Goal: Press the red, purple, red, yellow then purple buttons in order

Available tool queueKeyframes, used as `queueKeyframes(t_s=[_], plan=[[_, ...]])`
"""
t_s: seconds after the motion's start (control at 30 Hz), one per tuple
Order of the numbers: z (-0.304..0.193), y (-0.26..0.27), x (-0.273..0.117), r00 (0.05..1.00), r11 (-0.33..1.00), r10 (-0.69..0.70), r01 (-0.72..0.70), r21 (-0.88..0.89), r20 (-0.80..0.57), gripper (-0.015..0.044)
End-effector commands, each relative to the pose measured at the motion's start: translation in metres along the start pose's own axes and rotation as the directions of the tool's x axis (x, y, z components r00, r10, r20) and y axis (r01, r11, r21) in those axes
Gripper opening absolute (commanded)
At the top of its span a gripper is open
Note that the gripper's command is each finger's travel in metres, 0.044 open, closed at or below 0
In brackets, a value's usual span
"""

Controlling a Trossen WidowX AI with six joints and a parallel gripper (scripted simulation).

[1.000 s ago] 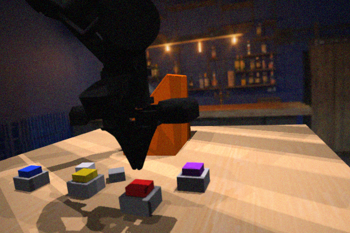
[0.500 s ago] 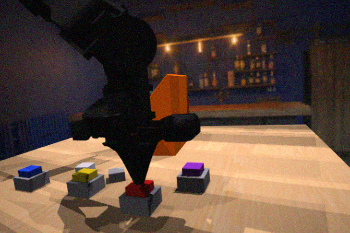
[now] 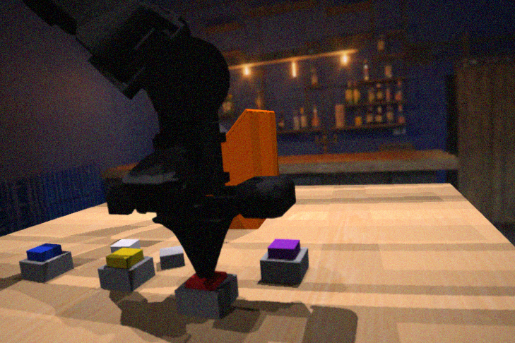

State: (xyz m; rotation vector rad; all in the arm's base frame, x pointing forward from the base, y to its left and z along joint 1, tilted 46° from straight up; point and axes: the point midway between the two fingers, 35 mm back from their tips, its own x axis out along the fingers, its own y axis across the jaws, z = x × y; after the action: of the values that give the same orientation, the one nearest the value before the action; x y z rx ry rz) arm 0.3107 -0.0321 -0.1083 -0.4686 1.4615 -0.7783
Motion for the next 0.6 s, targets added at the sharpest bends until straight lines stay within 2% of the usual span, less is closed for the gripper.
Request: queueKeyframes(t_s=[0.0,0.17,0.3,0.47,0.57], plan=[[0.0,-0.001,0.001,1.0,1.0,-0.003,0.003,-0.006,0.0,0.002],[0.0,-0.001,0.001,1.0,1.0,-0.003,0.003,-0.006,0.0,0.002],[0.0,0.0,-0.03,1.0,1.0,-0.001,0.001,-0.005,0.0,0.002],[0.0,0.0,-0.036,1.0,1.0,-0.001,0.001,-0.006,0.0,0.002],[0.001,0.001,-0.081,1.0,1.0,0.002,-0.002,-0.006,0.0,0.002]])
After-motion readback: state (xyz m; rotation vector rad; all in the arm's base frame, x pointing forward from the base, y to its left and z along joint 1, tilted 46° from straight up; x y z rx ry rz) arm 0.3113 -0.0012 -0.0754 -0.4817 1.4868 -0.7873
